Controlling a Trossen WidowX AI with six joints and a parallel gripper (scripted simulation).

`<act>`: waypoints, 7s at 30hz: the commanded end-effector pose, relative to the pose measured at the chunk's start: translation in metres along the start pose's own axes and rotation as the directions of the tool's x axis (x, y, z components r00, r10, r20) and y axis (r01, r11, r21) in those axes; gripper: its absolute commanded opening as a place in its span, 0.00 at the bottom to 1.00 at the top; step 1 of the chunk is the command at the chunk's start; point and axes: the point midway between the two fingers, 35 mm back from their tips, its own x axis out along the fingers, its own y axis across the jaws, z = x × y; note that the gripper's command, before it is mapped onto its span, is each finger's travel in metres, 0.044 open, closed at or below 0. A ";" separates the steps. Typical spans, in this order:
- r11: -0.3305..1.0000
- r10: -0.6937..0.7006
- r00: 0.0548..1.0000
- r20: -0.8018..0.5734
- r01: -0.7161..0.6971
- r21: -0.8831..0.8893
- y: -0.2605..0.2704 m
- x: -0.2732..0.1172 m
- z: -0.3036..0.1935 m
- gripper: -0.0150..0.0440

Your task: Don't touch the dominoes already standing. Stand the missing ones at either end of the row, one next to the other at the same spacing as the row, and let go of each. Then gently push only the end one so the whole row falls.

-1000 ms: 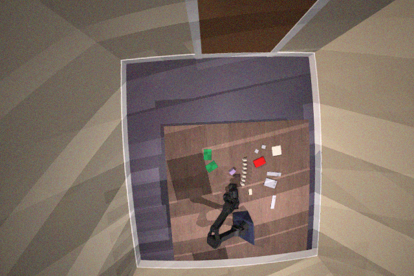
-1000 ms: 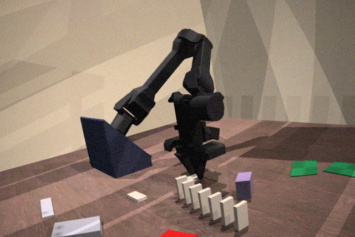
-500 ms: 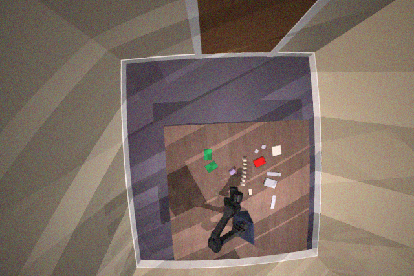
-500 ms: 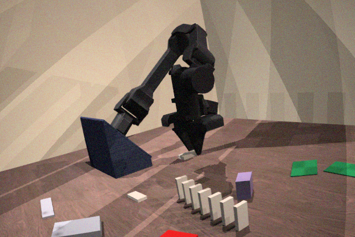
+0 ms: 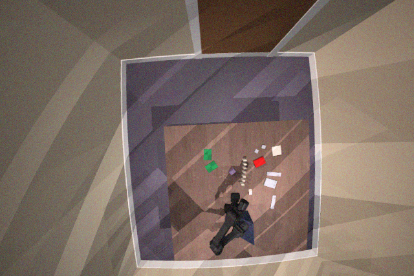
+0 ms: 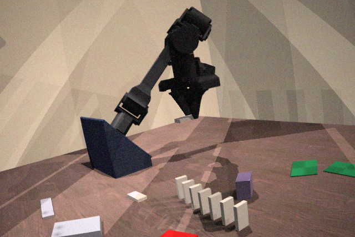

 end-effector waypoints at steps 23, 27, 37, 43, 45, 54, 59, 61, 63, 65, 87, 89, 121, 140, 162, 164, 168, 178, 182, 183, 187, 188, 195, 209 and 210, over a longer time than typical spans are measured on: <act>0.004 0.002 1.000 0.000 0.000 1.000 0.006 -0.004 0.133 0.44; -0.142 0.003 1.000 0.003 -0.003 0.990 0.009 -0.004 0.141 0.44; -0.143 0.003 1.000 0.003 -0.003 0.990 0.009 -0.004 0.141 0.44; -0.143 0.003 1.000 0.003 -0.003 0.990 0.009 -0.004 0.141 0.44; -0.143 0.003 1.000 0.003 -0.003 0.990 0.009 -0.004 0.141 0.44; -0.094 -0.028 0.980 -0.195 0.191 0.977 0.013 0.020 0.124 0.44; -0.069 -0.082 0.948 -0.308 0.303 0.951 0.013 0.033 0.114 0.44; -0.062 -0.110 0.931 -0.348 0.343 0.937 0.012 0.037 0.111 0.44; -0.057 -0.141 0.913 -0.384 0.379 0.923 0.011 0.041 0.108 0.44; -0.054 -0.176 0.892 -0.416 0.413 0.909 0.010 0.045 0.106 0.44; -0.134 -0.632 0.591 -0.500 0.552 0.823 -0.004 0.062 0.110 0.44; -0.146 -0.672 0.559 -0.486 0.543 0.827 -0.004 0.061 0.113 0.44; -0.150 -0.989 0.016 -0.149 -0.015 0.989 0.043 0.029 0.147 0.44; -0.148 -0.989 0.013 -0.148 -0.019 0.989 0.043 0.029 0.147 0.44; -0.154 -0.988 0.023 -0.153 -0.015 0.988 0.039 0.081 0.152 0.44; -0.154 -0.988 0.023 -0.154 -0.015 0.988 0.039 0.087 0.152 0.44; -0.154 -0.988 0.023 -0.154 -0.014 0.988 0.039 0.099 0.152 0.44; -0.152 -0.988 0.020 -0.152 -0.012 0.988 0.040 0.128 0.149 0.44; -0.150 -0.988 0.019 -0.150 -0.011 0.989 0.041 0.138 0.147 0.44; -0.150 -0.988 0.019 -0.150 -0.011 0.989 0.041 0.139 0.147 0.44; -0.150 -0.988 0.019 -0.150 -0.011 0.989 0.041 0.139 0.147 0.44; -0.150 -0.988 0.019 -0.150 -0.011 0.989 0.041 0.139 0.147 0.44; -0.150 -0.988 0.019 -0.150 -0.011 0.989 0.041 0.139 0.147 0.52; -0.150 -0.988 0.019 -0.150 -0.011 0.989 0.041 0.137 0.147 1.00; -0.151 -0.988 0.020 -0.150 -0.011 0.989 0.041 0.133 0.147 1.00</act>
